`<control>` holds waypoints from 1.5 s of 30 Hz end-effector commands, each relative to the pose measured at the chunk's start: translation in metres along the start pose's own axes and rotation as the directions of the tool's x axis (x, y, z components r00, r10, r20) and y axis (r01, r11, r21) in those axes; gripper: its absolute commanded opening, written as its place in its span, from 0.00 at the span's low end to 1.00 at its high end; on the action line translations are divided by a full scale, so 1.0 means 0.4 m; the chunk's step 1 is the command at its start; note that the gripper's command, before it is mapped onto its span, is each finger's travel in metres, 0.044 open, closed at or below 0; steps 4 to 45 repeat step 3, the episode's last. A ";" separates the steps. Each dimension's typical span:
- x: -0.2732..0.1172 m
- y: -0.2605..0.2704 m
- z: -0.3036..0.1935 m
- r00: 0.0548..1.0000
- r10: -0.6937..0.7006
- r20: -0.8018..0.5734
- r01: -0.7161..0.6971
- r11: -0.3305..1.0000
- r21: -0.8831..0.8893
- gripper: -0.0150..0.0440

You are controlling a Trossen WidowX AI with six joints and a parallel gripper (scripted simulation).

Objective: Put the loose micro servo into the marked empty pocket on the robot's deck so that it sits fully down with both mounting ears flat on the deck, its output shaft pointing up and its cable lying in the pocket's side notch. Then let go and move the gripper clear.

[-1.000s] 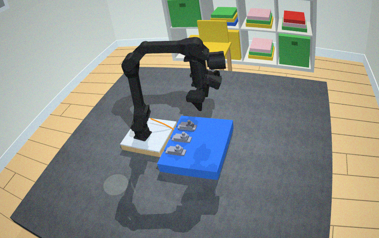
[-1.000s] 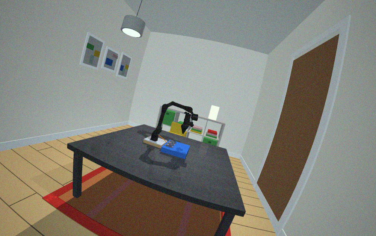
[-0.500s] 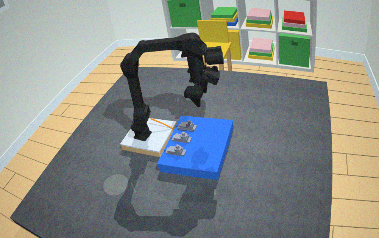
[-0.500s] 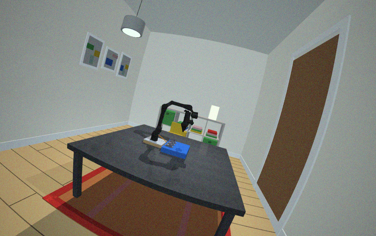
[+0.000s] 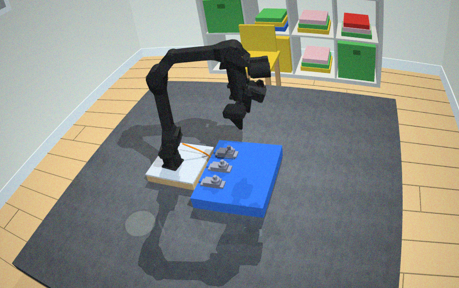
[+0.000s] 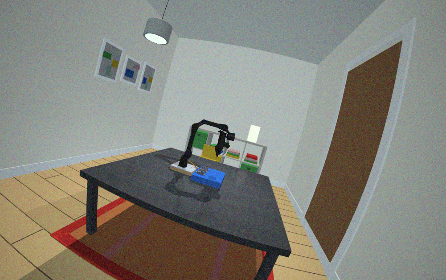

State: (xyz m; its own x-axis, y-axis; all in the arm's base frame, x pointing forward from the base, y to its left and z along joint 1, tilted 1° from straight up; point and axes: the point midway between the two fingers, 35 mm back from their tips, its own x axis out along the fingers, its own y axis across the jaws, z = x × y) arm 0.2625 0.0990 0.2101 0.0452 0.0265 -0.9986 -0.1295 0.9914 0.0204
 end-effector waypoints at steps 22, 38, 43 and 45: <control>0.000 0.000 -0.001 1.000 -0.001 -0.003 0.001 1.000 0.003 1.00; 0.000 0.000 -0.001 1.000 -0.001 -0.003 0.001 1.000 0.003 1.00; 0.000 0.000 -0.001 1.000 -0.001 -0.003 0.001 1.000 0.003 1.00; 0.000 0.000 -0.001 1.000 -0.001 -0.003 0.001 1.000 0.003 1.00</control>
